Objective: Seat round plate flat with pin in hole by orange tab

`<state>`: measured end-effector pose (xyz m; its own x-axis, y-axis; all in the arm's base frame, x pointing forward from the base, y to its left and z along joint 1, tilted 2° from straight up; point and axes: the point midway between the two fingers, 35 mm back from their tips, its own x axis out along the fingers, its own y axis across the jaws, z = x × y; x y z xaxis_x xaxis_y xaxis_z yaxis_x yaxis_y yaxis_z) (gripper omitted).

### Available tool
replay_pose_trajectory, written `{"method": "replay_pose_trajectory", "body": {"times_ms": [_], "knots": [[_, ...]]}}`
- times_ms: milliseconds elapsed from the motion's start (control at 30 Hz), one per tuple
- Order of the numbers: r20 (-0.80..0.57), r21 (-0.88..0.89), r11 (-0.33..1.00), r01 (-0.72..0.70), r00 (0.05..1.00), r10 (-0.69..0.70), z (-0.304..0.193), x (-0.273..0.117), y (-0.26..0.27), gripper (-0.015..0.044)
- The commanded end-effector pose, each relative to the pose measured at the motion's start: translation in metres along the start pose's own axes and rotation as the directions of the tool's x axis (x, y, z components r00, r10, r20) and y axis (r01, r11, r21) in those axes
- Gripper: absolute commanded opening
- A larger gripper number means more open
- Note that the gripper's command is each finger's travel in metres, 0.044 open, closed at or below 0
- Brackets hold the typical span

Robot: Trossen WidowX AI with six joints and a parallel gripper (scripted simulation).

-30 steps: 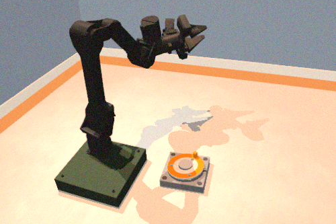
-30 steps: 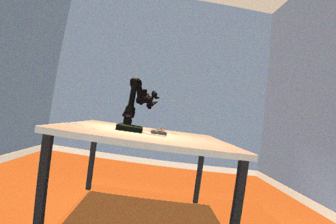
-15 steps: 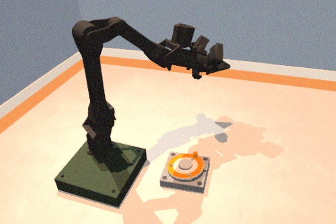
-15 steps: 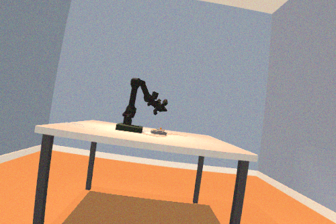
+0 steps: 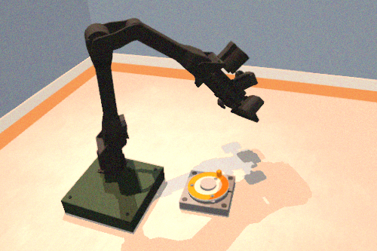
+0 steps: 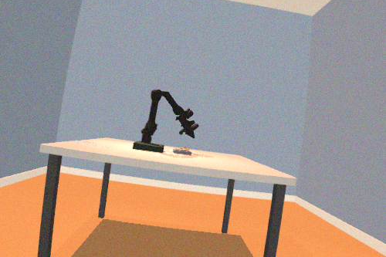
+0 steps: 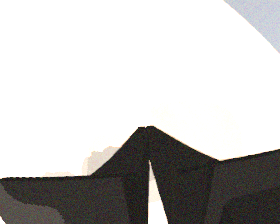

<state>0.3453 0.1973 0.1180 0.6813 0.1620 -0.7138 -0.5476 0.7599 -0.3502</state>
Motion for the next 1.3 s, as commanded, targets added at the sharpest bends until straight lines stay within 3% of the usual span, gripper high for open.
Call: {"method": "replay_pose_trajectory", "body": {"times_ms": [0, 267, 400, 867, 1267], "knots": [[-0.321, 0.326, 0.945, 0.003, 0.941, 0.107, -0.07, -0.01, -0.034, 0.0], [-0.553, 0.594, 0.79, 0.153, 0.791, 0.263, -0.127, -0.044, -0.052, 0.0], [-0.591, 0.641, 0.74, 0.204, 0.746, 0.307, -0.137, -0.054, -0.056, 0.0], [-0.591, 0.641, 0.74, 0.204, 0.746, 0.307, -0.136, -0.052, -0.057, 0.0], [-0.591, 0.641, 0.74, 0.204, 0.746, 0.307, -0.164, -0.017, -0.043, 0.0]]}}
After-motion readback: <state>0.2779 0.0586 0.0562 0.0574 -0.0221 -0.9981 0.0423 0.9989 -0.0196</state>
